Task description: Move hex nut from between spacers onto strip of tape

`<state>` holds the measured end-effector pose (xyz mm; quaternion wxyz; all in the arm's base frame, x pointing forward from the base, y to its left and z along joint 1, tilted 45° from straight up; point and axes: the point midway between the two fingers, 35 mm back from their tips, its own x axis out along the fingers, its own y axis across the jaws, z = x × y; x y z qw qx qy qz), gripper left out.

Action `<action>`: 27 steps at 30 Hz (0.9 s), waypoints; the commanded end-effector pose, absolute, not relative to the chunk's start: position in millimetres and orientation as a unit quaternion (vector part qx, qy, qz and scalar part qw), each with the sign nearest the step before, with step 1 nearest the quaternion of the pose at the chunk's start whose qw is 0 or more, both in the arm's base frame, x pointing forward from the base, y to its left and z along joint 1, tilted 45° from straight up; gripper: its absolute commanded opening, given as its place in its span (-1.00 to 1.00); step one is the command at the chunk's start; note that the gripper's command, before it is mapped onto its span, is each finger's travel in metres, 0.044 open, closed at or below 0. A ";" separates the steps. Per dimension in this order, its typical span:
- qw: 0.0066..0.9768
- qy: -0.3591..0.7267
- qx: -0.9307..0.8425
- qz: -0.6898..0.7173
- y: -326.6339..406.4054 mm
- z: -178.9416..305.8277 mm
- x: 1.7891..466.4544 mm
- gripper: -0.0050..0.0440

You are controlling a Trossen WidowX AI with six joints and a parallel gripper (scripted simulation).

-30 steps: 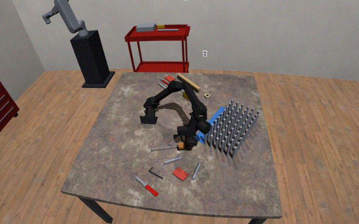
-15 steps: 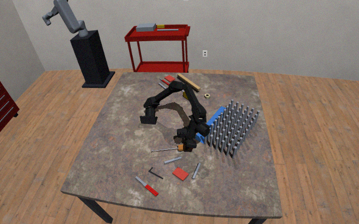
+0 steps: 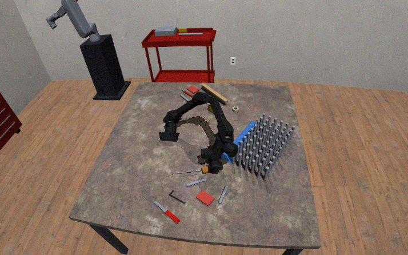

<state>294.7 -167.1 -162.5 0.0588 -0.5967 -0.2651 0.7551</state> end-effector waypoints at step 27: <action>0.050 -0.256 -0.609 0.749 -174.2 -155.4 302.1 0.35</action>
